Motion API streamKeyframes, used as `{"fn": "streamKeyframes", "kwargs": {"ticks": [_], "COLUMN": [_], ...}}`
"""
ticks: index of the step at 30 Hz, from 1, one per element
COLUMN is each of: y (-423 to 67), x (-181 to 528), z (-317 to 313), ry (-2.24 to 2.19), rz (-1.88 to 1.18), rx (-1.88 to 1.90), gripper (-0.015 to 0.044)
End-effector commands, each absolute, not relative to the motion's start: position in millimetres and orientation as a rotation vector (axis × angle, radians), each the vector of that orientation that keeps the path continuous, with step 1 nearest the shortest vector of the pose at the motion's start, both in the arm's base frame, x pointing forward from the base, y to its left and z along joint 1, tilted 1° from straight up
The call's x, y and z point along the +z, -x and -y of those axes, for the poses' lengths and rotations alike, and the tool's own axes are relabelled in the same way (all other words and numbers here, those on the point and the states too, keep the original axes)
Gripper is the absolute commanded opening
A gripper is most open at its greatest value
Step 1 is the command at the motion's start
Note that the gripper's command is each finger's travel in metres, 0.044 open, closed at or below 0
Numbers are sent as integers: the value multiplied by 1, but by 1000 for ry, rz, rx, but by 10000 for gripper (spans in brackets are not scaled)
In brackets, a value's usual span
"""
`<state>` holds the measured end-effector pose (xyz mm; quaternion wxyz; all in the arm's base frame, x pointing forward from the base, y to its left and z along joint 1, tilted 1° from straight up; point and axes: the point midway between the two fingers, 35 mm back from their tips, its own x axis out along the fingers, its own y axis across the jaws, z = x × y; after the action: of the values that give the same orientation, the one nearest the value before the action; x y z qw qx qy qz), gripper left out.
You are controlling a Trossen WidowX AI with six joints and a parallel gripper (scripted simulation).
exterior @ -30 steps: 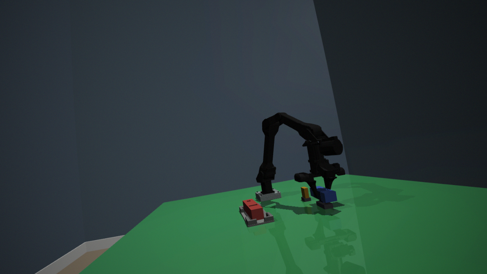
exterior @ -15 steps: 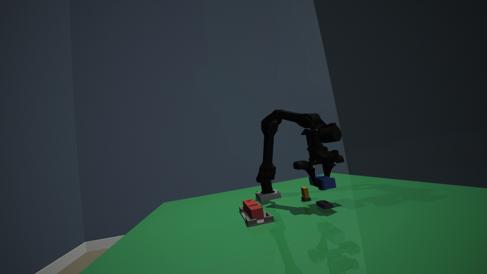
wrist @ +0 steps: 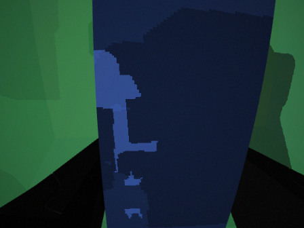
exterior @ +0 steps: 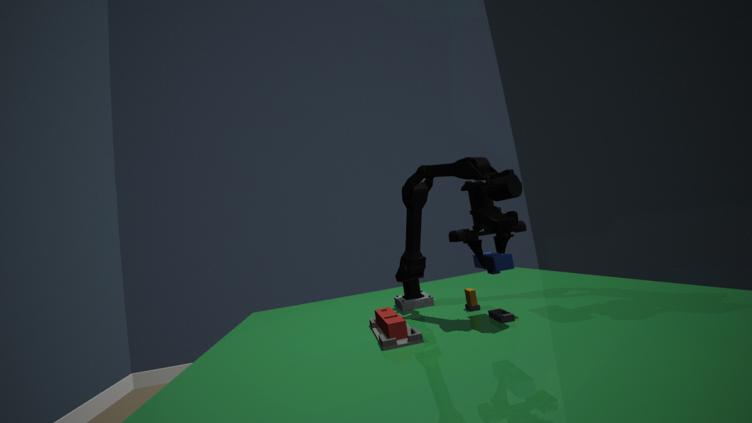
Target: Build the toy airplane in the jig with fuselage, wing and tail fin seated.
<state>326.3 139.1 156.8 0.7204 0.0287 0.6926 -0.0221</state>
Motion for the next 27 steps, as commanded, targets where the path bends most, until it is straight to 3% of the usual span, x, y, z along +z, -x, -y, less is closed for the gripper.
{"fn": "streamKeyframes", "kwargs": {"ticks": [1,27], "y": [-325,-335], "x": [169,158], "z": [-138,-62], "ry": [-69,-362], "rz": [-1521,-1495], "rx": [-52,-341], "gripper": [0,0]}}
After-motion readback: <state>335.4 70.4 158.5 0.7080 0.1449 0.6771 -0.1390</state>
